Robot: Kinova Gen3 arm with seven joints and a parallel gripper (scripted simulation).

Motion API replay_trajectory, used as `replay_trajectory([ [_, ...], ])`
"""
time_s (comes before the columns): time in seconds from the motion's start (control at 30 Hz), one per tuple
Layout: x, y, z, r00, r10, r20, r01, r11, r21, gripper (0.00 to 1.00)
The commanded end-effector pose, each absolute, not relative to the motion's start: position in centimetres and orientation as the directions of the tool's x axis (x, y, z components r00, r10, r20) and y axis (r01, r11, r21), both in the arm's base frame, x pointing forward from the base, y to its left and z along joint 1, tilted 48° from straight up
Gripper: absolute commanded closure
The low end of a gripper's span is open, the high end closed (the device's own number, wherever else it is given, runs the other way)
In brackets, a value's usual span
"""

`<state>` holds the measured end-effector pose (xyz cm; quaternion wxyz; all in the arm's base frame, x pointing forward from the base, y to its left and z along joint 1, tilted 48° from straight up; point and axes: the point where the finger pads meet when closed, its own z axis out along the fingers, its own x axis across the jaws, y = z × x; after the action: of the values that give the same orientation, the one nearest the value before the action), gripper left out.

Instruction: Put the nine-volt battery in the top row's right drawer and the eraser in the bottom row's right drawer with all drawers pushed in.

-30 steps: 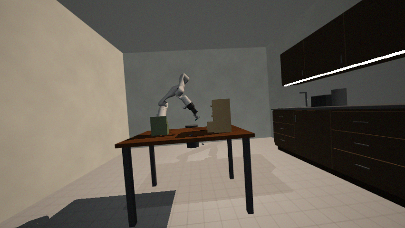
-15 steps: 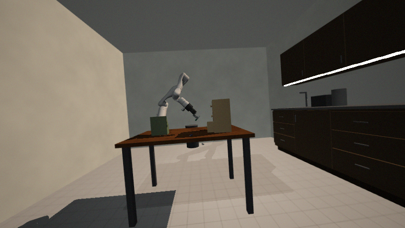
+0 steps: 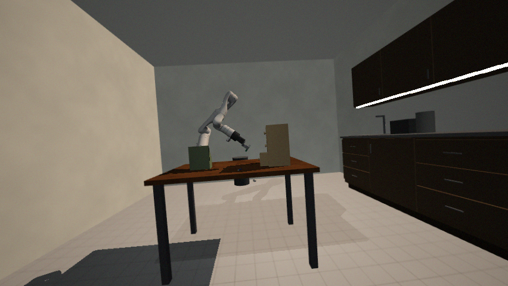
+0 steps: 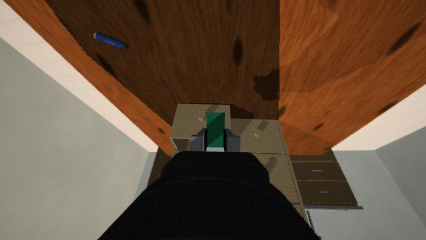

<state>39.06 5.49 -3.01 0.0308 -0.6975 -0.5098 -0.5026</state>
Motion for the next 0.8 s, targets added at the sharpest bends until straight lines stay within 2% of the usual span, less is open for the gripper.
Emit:
replay_trajectory([
  [0.0, 38.51, 5.61, -3.49, -0.009, 0.673, 0.74, 0.738, -0.495, 0.459, 0.55],
  [0.77, 38.32, 5.68, -3.56, -0.009, 0.673, 0.74, 0.596, -0.591, 0.544, 0.55],
])
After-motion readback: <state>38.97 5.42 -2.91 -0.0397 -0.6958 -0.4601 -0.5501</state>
